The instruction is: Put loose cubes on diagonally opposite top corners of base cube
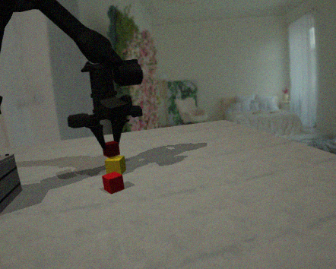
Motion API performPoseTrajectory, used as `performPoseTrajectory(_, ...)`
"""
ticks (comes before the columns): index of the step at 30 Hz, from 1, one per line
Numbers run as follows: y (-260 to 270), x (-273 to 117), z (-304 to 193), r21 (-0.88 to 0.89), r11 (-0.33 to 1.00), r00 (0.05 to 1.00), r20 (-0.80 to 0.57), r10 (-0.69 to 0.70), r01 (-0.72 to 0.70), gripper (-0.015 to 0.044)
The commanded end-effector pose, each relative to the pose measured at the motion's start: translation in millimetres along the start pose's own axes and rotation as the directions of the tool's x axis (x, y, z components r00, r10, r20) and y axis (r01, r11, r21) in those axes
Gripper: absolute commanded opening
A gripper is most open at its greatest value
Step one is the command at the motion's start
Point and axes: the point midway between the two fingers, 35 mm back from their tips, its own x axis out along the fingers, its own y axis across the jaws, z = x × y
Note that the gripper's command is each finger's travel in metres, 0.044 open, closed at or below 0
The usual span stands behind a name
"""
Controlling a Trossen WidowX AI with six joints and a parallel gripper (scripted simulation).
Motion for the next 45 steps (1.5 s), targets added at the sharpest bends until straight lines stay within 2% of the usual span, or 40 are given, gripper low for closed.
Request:
performPoseTrajectory(1, -0.6, 1.5, -0.8, 0.004, 1.0, 1.0, -0.004, 0.0, 0.0, 0.0105)
performPoseTrajectory(16, -0.6, 2.6, -0.8, 0.004, 1.0, 1.0, -0.004, 0.0, 0.0, 0.0105)
performPoseTrajectory(20, -0.6, 2.6, -0.8, 0.004, 1.0, 1.0, -0.004, 0.0, 0.0, 0.0205)
performPoseTrajectory(45, -0.6, -28.2, 0.0, 0.0, 1.0, 1.0, 0.0, -0.002, 0.002, 0.0205)
